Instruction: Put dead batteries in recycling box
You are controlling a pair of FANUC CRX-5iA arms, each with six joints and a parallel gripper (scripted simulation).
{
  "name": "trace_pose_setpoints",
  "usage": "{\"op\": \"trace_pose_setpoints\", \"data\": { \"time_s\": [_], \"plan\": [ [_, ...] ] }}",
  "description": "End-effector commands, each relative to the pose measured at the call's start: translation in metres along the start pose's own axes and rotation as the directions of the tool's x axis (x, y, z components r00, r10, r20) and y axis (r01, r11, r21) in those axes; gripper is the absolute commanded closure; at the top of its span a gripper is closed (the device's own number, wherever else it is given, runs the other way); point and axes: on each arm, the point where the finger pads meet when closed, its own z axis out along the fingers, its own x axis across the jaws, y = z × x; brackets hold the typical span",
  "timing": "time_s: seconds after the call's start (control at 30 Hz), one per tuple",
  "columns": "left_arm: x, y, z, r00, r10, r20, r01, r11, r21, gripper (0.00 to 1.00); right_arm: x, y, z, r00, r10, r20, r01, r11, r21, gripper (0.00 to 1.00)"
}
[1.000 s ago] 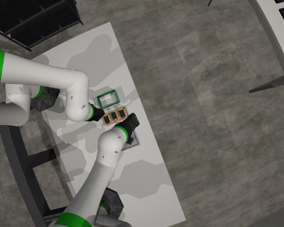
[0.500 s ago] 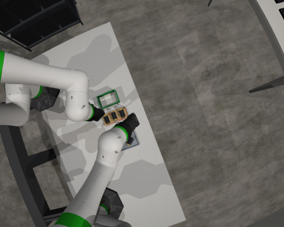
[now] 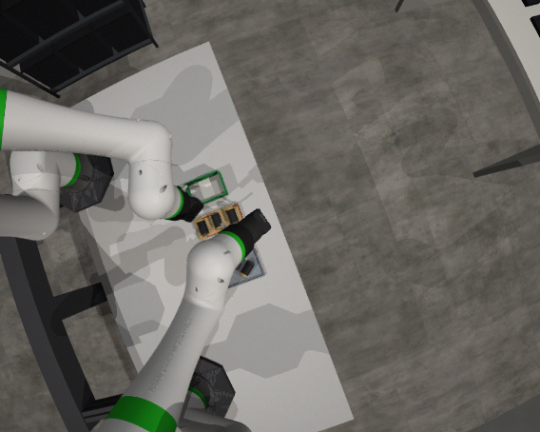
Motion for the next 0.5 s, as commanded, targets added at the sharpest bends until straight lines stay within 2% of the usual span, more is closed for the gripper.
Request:
{"op": "trace_pose_setpoints", "data": {
  "time_s": [0.0, 0.23, 0.47],
  "plan": [
    [0.010, -0.001, -0.004, 1.000, -0.026, -0.002, 0.026, 1.000, -0.001, 0.00, 0.002, 0.006, 0.001, 0.999, -0.050, 0.022, 0.049, 0.999, 0.015, 0.00],
    [0.081, -0.024, -0.029, 0.977, -0.215, -0.011, 0.215, 0.977, -0.004, 0.00, 0.006, 0.014, 0.007, 0.976, -0.212, 0.052, 0.211, 0.977, 0.028, 0.00],
    [0.162, -0.073, -0.064, 0.890, -0.456, -0.022, 0.456, 0.890, -0.009, 0.00, 0.009, 0.013, 0.010, 0.944, -0.324, 0.064, 0.321, 0.946, 0.055, 0.00]
  ]
}}
